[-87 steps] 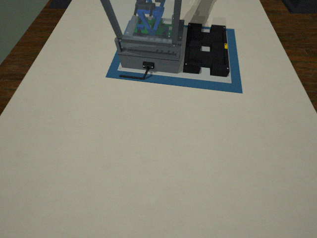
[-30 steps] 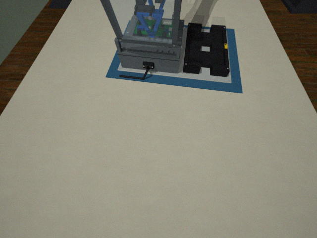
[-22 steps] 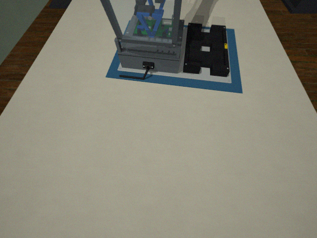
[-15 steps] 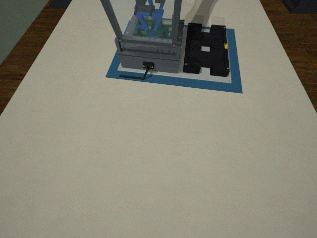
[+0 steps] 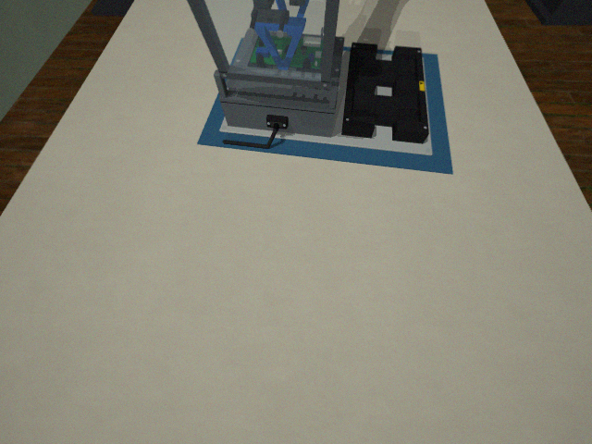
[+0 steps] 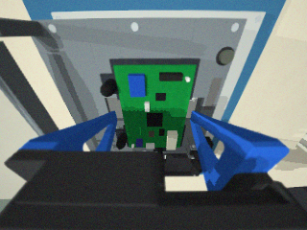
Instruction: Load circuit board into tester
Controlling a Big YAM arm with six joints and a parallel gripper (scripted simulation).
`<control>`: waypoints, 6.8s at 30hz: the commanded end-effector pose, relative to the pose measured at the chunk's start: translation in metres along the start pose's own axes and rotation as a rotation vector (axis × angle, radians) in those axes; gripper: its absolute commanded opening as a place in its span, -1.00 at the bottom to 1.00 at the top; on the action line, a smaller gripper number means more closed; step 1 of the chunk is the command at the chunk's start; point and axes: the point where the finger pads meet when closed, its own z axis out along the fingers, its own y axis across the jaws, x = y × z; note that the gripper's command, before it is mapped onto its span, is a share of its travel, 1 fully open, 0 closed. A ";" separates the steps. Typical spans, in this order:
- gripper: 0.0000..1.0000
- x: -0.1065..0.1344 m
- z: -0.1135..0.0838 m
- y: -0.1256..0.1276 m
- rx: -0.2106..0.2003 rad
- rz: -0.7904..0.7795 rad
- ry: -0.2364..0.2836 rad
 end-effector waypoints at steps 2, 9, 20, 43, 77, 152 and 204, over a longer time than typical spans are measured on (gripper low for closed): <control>0.83 0.005 -0.035 0.025 -0.075 -0.007 -0.002; 0.83 0.003 -0.048 0.025 -0.078 -0.007 -0.002; 0.83 -0.001 -0.072 0.023 -0.079 -0.006 -0.003; 0.83 -0.002 -0.121 0.020 -0.083 -0.002 -0.004; 0.83 -0.002 -0.194 0.015 -0.086 -0.003 -0.005; -0.04 0.000 -0.262 0.011 -0.082 -0.005 -0.005; -0.04 0.001 -0.250 0.154 -0.051 -0.003 -0.004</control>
